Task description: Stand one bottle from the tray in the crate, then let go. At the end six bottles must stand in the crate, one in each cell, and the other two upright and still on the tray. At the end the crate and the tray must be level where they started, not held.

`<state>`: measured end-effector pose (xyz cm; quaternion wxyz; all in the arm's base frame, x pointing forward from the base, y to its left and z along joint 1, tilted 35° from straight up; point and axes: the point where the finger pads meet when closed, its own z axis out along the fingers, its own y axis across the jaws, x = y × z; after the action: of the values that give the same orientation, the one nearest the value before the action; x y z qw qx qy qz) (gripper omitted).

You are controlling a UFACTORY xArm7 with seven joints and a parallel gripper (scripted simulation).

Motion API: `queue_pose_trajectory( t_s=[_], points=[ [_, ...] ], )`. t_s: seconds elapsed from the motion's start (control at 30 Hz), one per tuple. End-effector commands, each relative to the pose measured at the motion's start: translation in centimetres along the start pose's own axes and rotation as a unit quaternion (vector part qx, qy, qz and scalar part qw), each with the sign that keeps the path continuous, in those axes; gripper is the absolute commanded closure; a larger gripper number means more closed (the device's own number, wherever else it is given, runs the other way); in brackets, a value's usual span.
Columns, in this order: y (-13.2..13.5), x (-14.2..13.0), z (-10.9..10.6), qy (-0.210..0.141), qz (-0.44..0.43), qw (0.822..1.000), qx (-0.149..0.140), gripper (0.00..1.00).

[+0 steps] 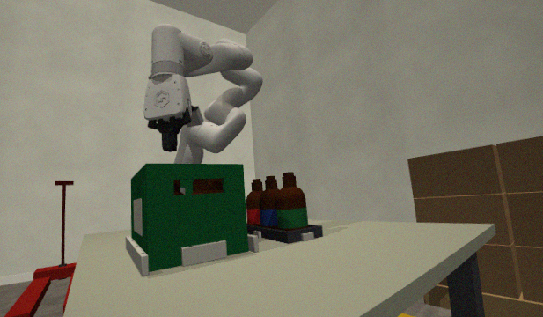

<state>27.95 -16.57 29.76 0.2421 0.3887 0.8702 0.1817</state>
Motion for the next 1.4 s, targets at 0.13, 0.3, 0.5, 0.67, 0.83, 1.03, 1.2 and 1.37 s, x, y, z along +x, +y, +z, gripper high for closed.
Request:
queue_pose_trajectory(
  t_s=[0.13, 0.3, 0.5, 0.67, 0.83, 1.03, 1.2, 1.37],
  points=[
    [8.7, 6.4, -0.3, 0.001, 0.027, 1.000, -0.006, 1.00],
    [11.4, 9.7, 0.2, -0.002, 0.038, 0.999, 0.003, 1.00],
    [14.7, 13.7, 0.5, -0.003, 0.040, 0.999, 0.005, 0.35],
    [17.8, 17.1, 0.4, -0.003, 0.040, 0.999, 0.005, 0.35],
    [19.3, 18.8, 0.3, -0.003, 0.040, 0.999, 0.005, 0.35],
    [19.3, 18.8, 0.3, -0.003, 0.040, 0.999, 0.005, 0.35],
    [19.3, 18.8, 0.3, -0.003, 0.040, 0.999, 0.005, 0.35],
    [19.3, 18.8, 0.3, -0.003, 0.040, 0.999, 0.005, 0.35]
  ],
)
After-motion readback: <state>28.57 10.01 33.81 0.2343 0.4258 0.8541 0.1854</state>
